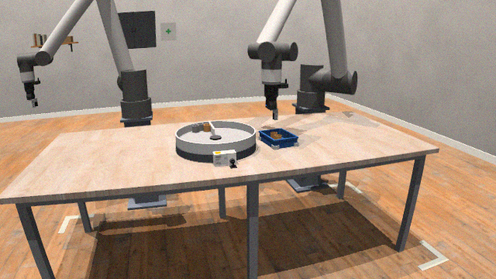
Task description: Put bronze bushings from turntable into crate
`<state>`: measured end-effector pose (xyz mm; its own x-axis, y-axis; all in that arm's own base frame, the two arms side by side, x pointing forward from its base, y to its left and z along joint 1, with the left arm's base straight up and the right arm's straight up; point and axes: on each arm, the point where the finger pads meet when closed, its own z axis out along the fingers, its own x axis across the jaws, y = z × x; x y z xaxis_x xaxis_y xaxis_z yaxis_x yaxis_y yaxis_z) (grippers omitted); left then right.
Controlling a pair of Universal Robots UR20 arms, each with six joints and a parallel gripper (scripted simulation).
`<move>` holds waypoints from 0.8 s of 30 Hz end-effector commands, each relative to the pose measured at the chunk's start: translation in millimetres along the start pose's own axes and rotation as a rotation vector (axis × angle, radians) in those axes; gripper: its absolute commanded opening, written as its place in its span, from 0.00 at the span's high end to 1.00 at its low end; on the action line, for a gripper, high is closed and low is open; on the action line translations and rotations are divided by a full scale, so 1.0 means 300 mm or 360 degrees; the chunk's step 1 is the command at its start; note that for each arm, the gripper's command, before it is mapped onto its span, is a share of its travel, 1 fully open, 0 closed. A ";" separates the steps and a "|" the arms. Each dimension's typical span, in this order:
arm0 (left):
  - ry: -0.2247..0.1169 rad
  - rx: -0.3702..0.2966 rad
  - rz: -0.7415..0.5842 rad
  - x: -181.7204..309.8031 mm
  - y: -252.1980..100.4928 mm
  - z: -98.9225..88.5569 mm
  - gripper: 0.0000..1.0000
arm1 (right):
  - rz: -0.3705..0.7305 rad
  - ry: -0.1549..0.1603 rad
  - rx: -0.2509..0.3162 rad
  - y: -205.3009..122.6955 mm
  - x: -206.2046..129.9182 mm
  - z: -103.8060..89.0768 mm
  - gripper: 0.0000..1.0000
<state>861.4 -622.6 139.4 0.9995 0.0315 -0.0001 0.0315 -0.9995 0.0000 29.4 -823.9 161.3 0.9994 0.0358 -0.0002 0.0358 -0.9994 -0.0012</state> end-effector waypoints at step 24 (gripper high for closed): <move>0.0001 -0.0002 0.0000 -0.192 0.669 -0.003 0.64 | 0.0000 0.0000 -0.0002 0.002 0.000 -0.002 0.00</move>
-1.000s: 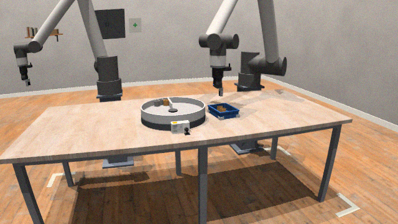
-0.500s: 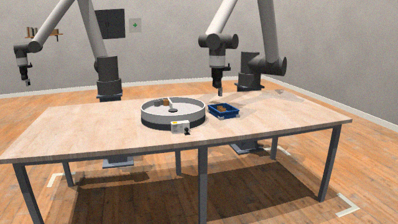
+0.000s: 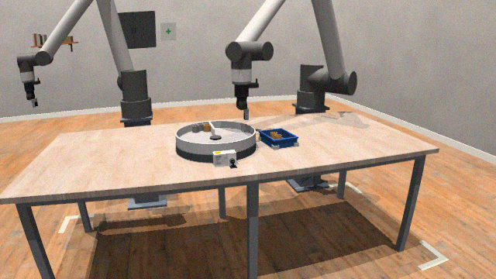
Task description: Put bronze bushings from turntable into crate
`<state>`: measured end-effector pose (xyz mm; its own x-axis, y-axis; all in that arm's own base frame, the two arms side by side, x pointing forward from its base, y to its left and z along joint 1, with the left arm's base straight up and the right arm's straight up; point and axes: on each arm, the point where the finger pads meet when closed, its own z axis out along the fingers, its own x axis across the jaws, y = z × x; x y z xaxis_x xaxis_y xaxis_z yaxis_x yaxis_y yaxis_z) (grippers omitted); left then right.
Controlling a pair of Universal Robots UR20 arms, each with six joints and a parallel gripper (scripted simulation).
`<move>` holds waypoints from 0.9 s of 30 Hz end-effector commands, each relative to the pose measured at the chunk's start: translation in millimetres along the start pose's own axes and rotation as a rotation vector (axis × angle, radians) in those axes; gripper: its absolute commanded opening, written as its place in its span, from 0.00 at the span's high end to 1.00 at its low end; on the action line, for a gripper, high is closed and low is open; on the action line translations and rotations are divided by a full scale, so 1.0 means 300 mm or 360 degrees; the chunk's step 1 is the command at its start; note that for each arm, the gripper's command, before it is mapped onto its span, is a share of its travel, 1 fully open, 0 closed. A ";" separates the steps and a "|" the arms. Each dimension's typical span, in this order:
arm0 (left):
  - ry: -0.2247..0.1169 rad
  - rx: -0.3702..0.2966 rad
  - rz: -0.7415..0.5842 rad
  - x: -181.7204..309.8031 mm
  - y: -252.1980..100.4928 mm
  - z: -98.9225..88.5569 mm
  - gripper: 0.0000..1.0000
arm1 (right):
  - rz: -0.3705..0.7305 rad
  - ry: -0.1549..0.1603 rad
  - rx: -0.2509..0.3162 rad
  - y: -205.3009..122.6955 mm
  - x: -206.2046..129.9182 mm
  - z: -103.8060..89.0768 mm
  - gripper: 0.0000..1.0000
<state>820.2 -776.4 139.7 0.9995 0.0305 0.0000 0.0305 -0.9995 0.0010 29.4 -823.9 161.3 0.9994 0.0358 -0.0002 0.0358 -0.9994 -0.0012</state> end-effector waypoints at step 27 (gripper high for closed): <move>0.0001 0.0000 -0.0001 -0.192 0.694 -0.002 0.64 | 0.0000 0.0000 -0.0002 0.002 0.000 -0.002 0.00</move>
<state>769.1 -983.3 139.2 0.9995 0.0313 0.0000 0.0313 -0.9995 0.0003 29.4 -823.9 161.3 0.9994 0.0358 -0.0002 0.0358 -0.9994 -0.0012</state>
